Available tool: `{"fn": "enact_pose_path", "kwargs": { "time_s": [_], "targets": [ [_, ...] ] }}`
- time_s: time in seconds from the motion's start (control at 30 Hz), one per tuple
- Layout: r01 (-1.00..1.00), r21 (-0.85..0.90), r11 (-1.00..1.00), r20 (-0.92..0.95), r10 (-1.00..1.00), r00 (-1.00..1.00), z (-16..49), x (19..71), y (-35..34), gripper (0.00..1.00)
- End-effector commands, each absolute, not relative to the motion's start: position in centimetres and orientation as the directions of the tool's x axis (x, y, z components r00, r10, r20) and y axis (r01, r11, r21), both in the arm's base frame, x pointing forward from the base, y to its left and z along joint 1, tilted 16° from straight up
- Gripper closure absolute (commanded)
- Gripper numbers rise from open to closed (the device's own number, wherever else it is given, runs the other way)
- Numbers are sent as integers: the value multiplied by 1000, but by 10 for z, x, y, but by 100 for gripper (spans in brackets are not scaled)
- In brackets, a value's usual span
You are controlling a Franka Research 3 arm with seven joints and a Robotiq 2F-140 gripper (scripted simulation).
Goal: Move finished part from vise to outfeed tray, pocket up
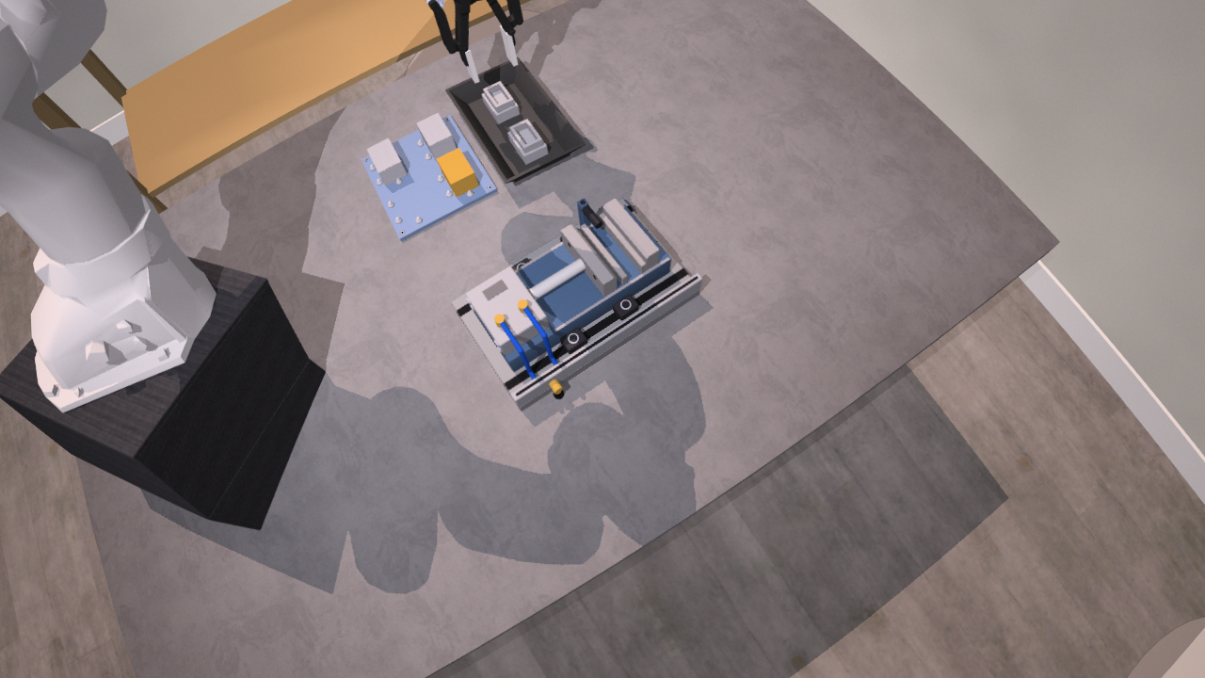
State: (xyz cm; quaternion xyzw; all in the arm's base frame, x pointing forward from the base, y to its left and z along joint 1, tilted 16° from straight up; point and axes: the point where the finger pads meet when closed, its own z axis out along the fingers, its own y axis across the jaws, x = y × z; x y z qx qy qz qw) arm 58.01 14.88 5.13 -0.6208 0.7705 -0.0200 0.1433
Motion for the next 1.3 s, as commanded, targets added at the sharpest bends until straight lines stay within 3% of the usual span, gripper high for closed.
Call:
{"fn": "enact_pose_path", "kwargs": {
  "time_s": [0.0, 0.5, 0.93, 0.97, 1.27],
  "targets": [
    [-960, -198, 196, -188, -969, -159, 73, 572, 143, 60],
    [-960, -198, 196, -188, -969, -159, 126, 559, 135, 60],
    [-960, -198, 196, -188, -969, -159, 134, 557, 133, 60],
    [-960, -198, 196, -188, -969, -159, 134, 557, 133, 100],
    [-960, -198, 196, -188, -969, -159, 134, 557, 133, 100]
  ]
}}
